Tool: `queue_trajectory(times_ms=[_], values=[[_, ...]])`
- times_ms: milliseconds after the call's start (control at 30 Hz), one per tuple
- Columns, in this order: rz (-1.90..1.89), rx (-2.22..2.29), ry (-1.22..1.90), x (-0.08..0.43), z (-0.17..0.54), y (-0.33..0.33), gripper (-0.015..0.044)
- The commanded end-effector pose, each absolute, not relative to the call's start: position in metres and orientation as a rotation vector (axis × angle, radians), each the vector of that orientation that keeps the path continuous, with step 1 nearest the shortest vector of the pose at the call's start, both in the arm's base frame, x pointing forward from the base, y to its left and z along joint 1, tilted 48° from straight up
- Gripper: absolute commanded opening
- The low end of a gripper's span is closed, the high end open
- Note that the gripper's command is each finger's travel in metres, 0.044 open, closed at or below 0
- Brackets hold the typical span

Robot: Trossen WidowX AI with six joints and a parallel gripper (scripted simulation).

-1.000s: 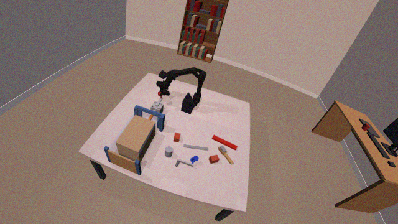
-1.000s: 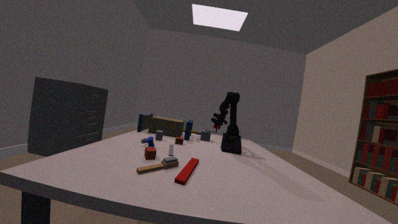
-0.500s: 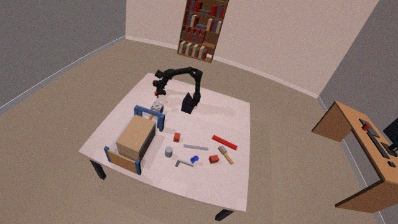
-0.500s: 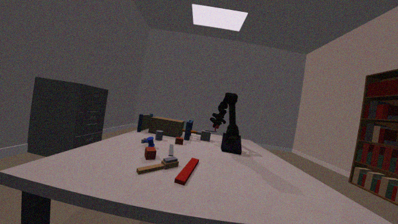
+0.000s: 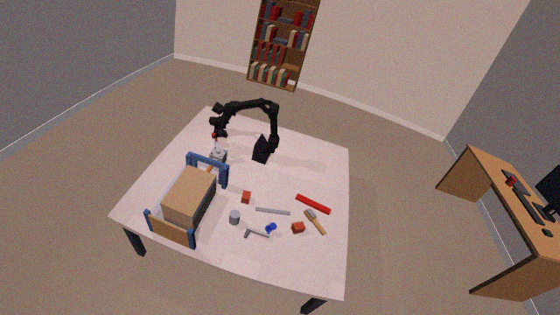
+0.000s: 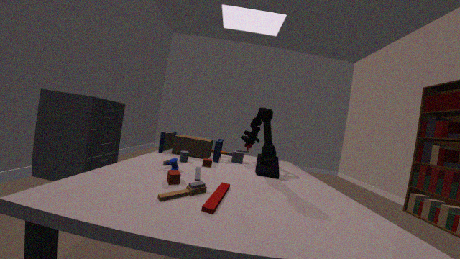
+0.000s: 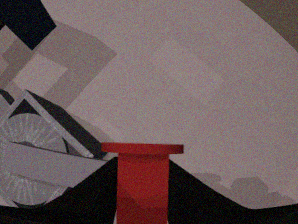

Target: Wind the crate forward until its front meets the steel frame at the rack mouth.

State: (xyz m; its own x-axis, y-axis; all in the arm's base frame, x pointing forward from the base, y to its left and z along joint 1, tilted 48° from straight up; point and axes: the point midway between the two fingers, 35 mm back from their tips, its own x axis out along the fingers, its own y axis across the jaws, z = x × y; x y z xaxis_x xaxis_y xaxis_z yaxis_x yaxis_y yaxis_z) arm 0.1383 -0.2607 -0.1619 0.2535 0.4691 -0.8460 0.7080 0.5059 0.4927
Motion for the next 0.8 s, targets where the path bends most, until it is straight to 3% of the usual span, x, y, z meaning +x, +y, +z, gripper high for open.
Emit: queue_trajectory(times_ms=[0, 767], values=[[-0.217, 1.112, 1.378, 0.147, -0.169, -0.264, 0.0], [-0.216, 1.111, 1.377, 0.17, -0.181, -0.274, 0.0]])
